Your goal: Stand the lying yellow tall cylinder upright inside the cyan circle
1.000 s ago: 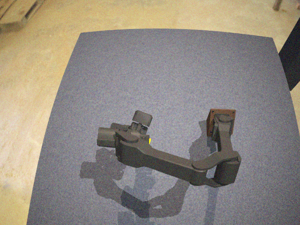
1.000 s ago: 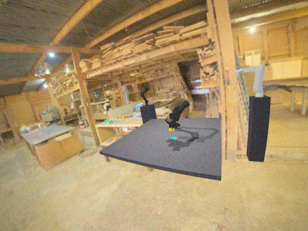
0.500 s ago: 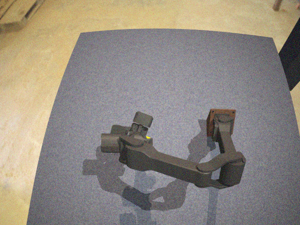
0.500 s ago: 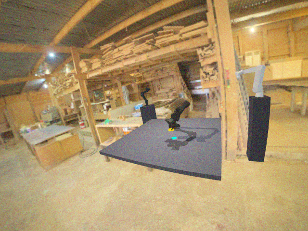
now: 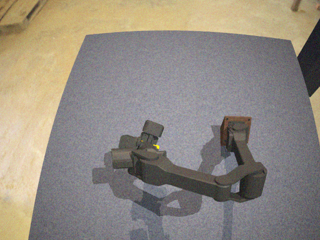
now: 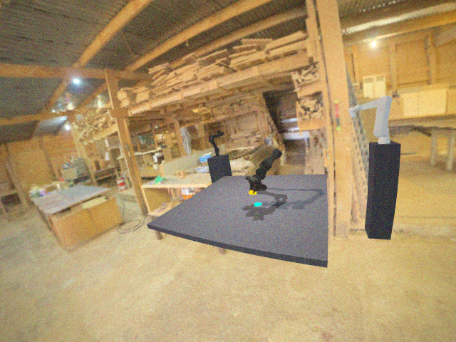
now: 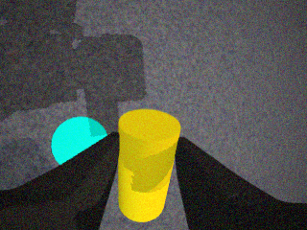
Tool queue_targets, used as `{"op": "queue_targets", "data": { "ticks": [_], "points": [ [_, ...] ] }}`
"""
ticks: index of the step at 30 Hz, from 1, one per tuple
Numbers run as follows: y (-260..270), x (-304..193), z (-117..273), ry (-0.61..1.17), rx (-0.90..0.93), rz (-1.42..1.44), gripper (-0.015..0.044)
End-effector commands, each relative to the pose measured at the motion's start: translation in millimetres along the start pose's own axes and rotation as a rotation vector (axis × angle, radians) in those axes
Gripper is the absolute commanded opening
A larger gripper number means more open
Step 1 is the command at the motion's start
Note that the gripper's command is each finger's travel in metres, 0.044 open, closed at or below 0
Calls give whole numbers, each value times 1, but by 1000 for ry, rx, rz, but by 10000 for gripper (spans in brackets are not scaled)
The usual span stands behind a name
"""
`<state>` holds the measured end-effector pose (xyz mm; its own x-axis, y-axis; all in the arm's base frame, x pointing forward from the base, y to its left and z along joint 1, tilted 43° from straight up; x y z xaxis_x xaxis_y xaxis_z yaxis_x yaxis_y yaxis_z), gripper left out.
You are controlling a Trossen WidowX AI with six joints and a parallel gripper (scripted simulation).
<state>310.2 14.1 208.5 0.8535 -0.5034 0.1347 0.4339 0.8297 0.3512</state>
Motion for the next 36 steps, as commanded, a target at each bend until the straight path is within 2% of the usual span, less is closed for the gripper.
{"op": "queue_targets", "data": {
  "ticks": [1,36],
  "points": [
    [0,-4,-2,-24,-11,-3,105],
    [6,-26,-7,-259,-29,-18,105]
  ]
}}
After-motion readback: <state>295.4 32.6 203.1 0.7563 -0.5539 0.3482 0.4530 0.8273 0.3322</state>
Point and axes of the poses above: the point midway between the two fingers, 35 mm back from their tips, its own z axis back along the fingers, its own y axis across the jaws, x = y × z, the point moved 10 cm from there along z, back along the fingers, and after that the axes turned 8 degrees about -z, right-handed, at the moved point
